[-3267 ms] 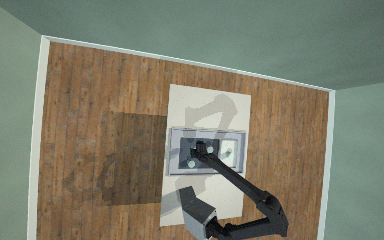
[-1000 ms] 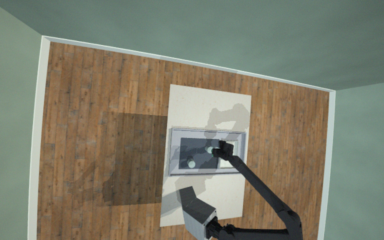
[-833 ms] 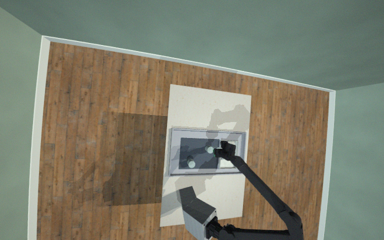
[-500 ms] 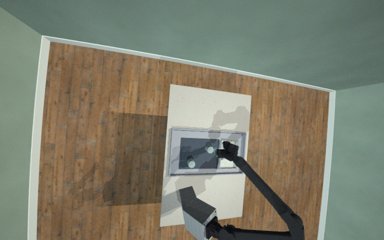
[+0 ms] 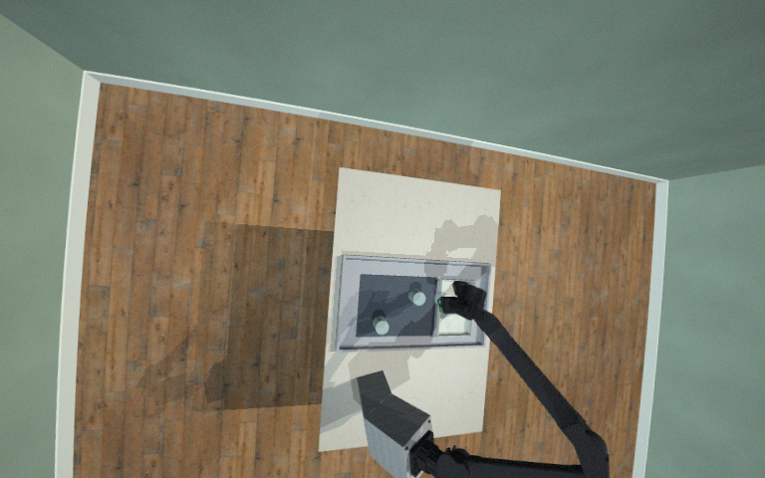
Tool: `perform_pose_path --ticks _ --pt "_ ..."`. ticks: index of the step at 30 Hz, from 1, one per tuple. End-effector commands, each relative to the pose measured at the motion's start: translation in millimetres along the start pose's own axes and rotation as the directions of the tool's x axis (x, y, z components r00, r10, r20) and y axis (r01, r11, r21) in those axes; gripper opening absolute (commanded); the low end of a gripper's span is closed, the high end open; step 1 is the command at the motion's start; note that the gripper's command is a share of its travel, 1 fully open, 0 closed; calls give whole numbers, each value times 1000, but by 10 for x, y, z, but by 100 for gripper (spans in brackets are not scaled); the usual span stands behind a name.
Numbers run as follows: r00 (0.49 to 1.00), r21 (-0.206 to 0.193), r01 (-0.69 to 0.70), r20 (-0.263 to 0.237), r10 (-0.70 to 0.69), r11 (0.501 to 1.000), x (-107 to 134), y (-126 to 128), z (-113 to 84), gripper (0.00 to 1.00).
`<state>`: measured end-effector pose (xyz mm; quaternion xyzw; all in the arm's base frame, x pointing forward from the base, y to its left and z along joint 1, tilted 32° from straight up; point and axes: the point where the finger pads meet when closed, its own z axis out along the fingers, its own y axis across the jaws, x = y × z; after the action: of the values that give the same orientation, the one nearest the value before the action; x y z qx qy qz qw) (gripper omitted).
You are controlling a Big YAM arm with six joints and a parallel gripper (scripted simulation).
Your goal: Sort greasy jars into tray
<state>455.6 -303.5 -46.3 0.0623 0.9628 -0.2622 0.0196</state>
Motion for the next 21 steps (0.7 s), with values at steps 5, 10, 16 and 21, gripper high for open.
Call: perform_pose_path --ticks 5,10,16,21 --pt "999 17 -12 47 12 1000 -218 -478 -212 0" --pt "999 17 -12 47 12 1000 -225 -644 -215 0" --pt "999 17 -12 47 12 1000 -231 -777 -218 0" --pt "999 17 -12 47 12 1000 -238 -944 -221 0"
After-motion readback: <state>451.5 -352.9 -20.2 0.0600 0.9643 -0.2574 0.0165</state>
